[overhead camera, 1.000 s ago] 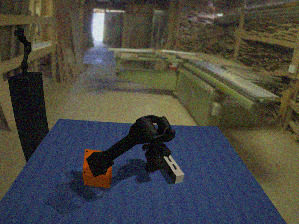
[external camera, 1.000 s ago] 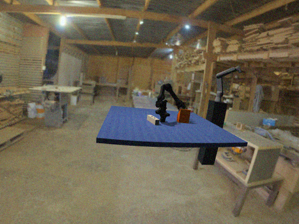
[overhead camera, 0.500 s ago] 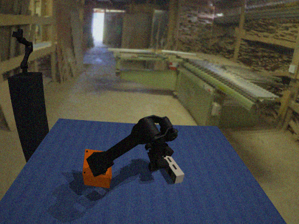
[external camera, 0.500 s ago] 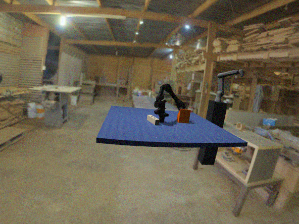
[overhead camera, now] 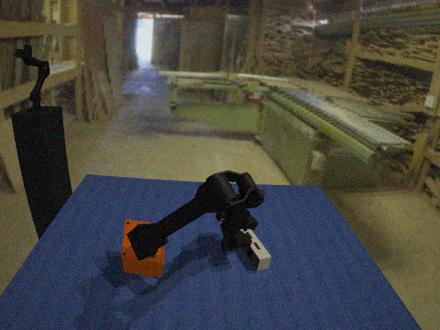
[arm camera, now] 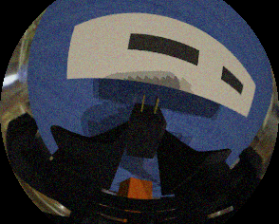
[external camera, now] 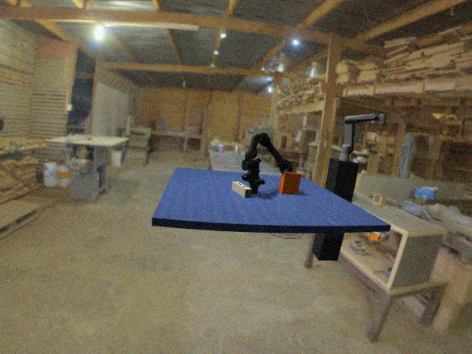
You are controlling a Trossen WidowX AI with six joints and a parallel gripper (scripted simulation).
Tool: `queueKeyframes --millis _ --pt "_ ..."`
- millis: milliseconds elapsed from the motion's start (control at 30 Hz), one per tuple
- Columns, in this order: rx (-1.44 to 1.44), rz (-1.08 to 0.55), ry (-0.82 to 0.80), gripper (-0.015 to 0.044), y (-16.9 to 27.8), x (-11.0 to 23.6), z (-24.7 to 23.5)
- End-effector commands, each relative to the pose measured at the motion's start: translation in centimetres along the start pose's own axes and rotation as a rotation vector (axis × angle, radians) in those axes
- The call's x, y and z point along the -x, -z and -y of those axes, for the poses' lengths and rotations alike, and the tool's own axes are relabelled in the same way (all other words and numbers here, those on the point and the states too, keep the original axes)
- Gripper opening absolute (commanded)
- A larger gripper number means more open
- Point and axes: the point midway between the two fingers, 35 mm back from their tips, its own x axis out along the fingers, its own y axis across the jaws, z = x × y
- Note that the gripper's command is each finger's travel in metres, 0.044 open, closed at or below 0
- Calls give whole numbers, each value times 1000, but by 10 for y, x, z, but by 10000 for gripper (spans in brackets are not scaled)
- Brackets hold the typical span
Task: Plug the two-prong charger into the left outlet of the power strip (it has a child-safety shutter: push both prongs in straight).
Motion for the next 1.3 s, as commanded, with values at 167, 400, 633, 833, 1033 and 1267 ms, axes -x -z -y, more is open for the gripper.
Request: queueKeyframes --millis 167,400,633,833,1033,1267 --pt "3 3 3 0 -2 1 1" --pt "3 3 3 0 -3 1 1" --pt "2 3 3 0 -4 1 1" --pt "2 3 3 0 -5 1 2" --pt "2 3 3 0 -6 2 2" --pt "2 3 3 0 -7 2 2"
